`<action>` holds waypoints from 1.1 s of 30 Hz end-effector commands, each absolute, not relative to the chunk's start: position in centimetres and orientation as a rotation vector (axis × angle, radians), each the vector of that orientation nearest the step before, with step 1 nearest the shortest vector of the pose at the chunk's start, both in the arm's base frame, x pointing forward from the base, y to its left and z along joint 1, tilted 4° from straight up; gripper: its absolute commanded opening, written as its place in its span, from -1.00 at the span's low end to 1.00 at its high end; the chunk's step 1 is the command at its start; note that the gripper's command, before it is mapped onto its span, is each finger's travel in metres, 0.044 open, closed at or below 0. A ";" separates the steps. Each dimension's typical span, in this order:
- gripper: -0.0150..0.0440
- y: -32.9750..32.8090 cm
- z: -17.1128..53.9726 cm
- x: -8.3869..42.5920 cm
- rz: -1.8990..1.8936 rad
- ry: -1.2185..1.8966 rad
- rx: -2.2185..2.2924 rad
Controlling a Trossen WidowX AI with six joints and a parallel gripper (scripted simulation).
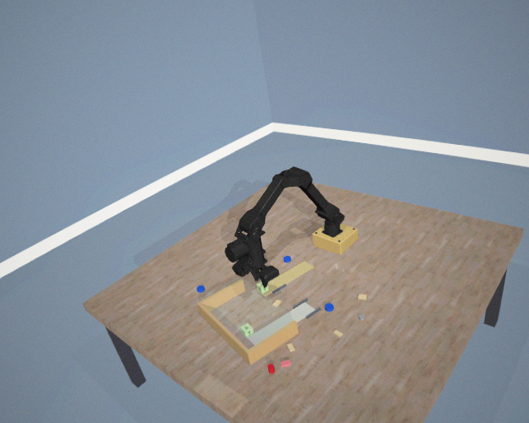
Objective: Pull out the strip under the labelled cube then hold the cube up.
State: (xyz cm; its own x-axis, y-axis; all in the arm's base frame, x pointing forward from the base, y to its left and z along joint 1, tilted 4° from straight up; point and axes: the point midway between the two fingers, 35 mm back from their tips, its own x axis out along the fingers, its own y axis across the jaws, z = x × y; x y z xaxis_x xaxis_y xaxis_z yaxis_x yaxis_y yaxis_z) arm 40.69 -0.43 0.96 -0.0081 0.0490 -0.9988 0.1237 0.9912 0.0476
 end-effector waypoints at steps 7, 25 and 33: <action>0.36 -0.4 -1.0 40.4 -0.058 1.587 0.132; -0.07 -0.3 -1.6 40.4 -0.058 1.584 0.134; -0.45 -0.3 -1.6 40.4 -0.058 1.584 0.134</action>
State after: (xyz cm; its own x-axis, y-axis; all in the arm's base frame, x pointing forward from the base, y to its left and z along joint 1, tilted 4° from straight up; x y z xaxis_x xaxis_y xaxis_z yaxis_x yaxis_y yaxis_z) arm 40.42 -0.35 -1.66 -0.0131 0.0487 -0.9987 0.1219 0.9914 0.0468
